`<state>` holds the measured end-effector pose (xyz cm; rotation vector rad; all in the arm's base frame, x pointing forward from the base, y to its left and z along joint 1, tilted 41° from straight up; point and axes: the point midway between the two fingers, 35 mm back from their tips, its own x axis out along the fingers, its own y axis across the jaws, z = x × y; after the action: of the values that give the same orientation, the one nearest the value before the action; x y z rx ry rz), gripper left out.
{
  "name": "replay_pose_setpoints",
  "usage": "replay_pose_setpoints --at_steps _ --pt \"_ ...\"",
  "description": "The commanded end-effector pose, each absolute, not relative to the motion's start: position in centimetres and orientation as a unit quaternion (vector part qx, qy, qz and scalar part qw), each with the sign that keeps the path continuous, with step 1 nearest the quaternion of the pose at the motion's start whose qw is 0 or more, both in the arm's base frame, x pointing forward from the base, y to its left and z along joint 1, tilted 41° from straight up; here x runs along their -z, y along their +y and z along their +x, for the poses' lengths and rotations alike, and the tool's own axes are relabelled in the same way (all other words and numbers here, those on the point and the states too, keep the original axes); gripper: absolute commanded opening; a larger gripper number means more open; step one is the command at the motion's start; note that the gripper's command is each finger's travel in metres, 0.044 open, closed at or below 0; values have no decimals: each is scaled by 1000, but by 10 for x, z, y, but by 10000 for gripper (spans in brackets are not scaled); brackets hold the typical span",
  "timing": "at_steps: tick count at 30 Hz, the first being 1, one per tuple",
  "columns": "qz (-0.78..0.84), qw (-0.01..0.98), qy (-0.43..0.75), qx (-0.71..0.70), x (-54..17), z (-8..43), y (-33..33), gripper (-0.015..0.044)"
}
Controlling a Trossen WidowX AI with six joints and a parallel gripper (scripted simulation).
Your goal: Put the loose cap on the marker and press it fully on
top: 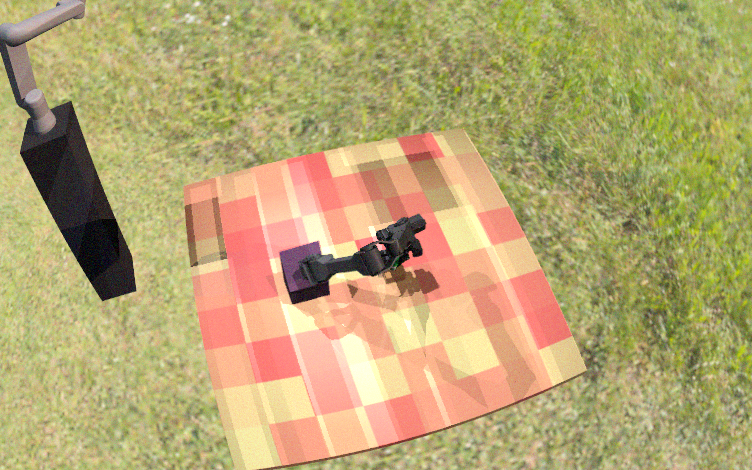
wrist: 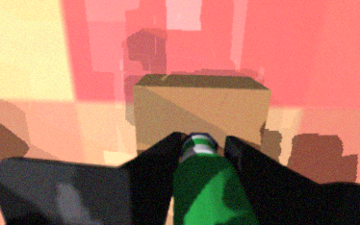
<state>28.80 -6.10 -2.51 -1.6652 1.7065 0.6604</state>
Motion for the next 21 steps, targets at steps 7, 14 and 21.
replay_pose_setpoints --at_steps 7,14,21 --pt "-636 327 652 -253 26 288 -61 210" --pt "-636 327 652 -253 26 288 -61 394" --pt "-638 330 649 -251 -10 293 -28 440"
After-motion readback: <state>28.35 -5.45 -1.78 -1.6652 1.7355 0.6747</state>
